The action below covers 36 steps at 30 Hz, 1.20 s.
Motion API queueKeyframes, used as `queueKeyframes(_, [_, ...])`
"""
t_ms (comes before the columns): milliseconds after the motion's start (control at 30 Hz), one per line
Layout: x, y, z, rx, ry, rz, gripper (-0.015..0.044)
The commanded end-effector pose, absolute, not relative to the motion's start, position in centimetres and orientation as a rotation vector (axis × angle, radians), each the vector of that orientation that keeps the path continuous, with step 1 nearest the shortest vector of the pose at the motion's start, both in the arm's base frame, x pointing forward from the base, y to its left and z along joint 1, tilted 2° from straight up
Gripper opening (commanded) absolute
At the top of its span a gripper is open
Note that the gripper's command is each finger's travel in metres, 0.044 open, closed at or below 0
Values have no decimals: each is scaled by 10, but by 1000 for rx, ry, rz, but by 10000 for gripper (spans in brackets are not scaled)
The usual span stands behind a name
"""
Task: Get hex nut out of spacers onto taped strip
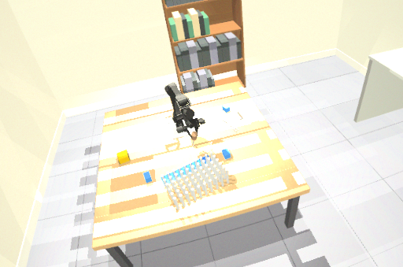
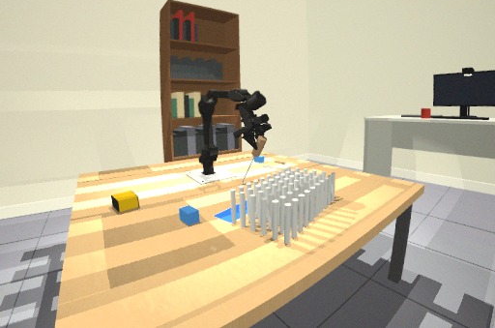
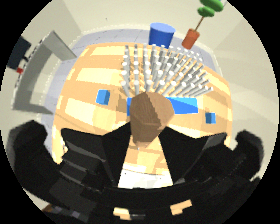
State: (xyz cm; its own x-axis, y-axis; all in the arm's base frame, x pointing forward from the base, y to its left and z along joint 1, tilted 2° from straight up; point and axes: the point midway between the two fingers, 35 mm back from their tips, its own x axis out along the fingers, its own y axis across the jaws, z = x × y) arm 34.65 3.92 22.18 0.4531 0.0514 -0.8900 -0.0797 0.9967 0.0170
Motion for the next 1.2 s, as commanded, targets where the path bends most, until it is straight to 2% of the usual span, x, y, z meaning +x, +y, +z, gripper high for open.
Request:
queueKeyframes(0, [343,27,224,119,1096,-1,0])
queueKeyframes(1167, [315,-54,221,1204,959,-631,0])
